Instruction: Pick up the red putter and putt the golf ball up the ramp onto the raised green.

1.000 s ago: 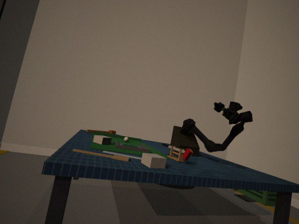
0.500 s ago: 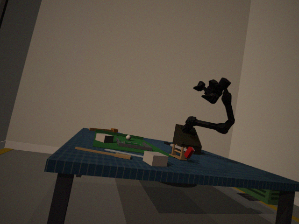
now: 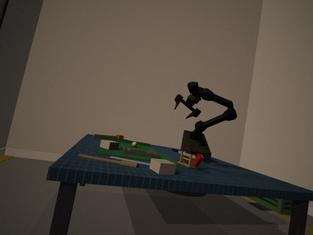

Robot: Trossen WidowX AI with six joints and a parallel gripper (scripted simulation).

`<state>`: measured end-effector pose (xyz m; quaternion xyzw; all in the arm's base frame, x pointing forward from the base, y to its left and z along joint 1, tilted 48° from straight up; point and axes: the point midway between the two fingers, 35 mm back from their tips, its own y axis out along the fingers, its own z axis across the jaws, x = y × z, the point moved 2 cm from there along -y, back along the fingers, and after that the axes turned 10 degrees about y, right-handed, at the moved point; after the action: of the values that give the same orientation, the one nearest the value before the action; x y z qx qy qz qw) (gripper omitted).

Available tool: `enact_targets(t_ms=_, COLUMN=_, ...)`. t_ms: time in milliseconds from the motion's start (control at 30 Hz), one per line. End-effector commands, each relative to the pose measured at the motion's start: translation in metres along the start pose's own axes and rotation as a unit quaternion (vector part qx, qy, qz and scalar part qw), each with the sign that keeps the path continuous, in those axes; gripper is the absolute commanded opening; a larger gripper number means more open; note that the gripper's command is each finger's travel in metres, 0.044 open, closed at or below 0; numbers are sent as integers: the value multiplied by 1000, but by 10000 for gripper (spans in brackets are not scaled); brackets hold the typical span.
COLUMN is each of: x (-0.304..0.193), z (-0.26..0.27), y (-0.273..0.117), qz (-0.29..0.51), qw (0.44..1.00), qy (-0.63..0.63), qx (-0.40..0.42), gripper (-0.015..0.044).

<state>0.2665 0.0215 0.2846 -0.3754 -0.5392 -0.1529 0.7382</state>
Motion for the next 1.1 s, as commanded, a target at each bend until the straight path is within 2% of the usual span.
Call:
enact_targets(t_ms=0, x=-44, z=3, y=55, qz=41, qw=991, qy=-60, qx=108, gripper=440)
enact_targets(t_ms=333, x=-140, z=48, y=132, qz=73, qw=933, qy=-166, qx=310, gripper=440)
enact_targets(t_ms=600, x=-136, z=59, y=132, qz=73, qw=932, qy=-168, qx=313, gripper=440)
enact_targets(t_ms=1067, x=-152, z=70, y=156, qz=73, qw=932, qy=-168, qx=313, gripper=440)
